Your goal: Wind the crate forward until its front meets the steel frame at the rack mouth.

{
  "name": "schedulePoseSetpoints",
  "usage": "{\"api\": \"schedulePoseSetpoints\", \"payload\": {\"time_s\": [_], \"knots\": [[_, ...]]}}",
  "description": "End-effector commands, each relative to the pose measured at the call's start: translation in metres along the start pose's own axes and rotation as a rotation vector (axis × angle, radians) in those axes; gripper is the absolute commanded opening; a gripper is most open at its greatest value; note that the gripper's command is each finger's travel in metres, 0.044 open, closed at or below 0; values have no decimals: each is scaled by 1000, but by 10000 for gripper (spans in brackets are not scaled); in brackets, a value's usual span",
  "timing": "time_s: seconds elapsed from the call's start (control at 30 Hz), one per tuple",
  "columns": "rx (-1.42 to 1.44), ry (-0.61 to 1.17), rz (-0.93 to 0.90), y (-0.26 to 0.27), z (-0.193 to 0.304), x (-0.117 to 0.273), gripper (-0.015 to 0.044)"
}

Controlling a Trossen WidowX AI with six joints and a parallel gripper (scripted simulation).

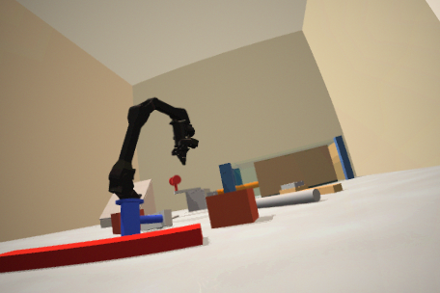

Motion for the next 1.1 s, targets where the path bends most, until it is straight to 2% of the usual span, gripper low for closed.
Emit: {"api": "schedulePoseSetpoints", "payload": {"time_s": [0.0,0.67,0.77,1.07], "knots": [[0,-2,-2,0,0,0,0],[0,-2,-2,0,0,0,0],[-162,21,-42,-5,4,-2,79],[-1112,270,-216,-35,30,-17,315]]}}
Point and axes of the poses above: the point midway between the two fingers, 35 mm back from their tips, its own x axis back along the fingers, its own y axis across the jaws, z = x × y, the point moved 9 cm from there along x, back along the fingers, and after that the axes turned 11 degrees about -x, right-handed, at the moved point
